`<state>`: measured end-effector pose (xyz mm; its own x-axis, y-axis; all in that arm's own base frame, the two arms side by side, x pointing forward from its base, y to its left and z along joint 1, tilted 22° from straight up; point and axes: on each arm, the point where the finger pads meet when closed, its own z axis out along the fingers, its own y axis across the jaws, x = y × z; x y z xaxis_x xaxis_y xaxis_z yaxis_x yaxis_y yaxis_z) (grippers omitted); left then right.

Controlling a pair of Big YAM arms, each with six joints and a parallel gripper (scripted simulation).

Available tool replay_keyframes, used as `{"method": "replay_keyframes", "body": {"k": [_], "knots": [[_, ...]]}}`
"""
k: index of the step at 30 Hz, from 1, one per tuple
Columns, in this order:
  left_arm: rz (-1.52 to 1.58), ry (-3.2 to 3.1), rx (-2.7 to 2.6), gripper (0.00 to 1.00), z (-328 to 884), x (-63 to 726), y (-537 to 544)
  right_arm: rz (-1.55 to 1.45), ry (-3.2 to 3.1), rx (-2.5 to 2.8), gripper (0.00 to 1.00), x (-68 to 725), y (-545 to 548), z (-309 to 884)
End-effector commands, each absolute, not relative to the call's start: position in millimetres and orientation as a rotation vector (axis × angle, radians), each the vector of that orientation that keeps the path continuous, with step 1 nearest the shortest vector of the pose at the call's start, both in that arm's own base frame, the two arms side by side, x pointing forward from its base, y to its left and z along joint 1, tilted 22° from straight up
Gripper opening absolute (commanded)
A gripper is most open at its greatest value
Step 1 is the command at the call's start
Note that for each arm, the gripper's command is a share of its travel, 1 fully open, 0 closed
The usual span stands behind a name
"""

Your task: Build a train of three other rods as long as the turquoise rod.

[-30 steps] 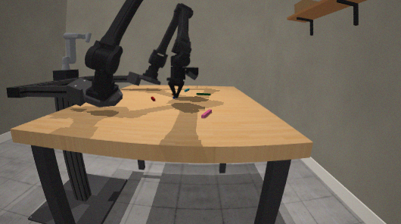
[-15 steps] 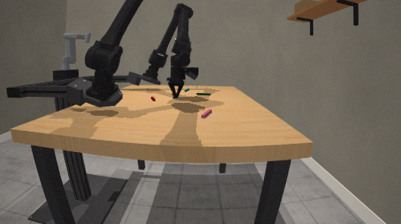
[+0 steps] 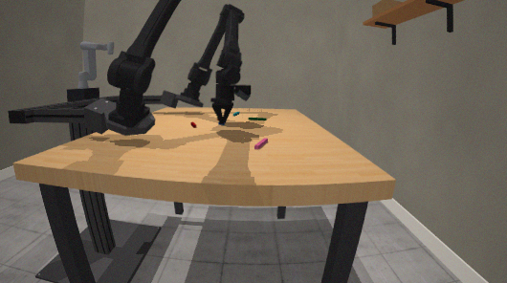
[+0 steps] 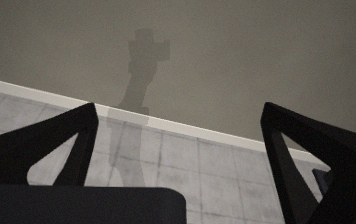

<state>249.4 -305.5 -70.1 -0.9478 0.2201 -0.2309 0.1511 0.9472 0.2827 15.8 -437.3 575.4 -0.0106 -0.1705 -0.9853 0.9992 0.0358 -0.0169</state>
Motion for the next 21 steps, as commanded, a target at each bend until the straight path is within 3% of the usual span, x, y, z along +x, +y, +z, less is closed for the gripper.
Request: {"method": "replay_keyframes", "body": {"k": [1,21], "knots": [[0.404,2.846,0.266,0.23,-78.1,253.7,-298.4,-1.307,1.023,1.007,1.0,6.4,-433.0,621.8],[0.32,2.82,0.265,0.23,-12.4,242.8,-337.8,-1.307,1.023,1.007,1.0,6.4,-433.0,621.8]]}}
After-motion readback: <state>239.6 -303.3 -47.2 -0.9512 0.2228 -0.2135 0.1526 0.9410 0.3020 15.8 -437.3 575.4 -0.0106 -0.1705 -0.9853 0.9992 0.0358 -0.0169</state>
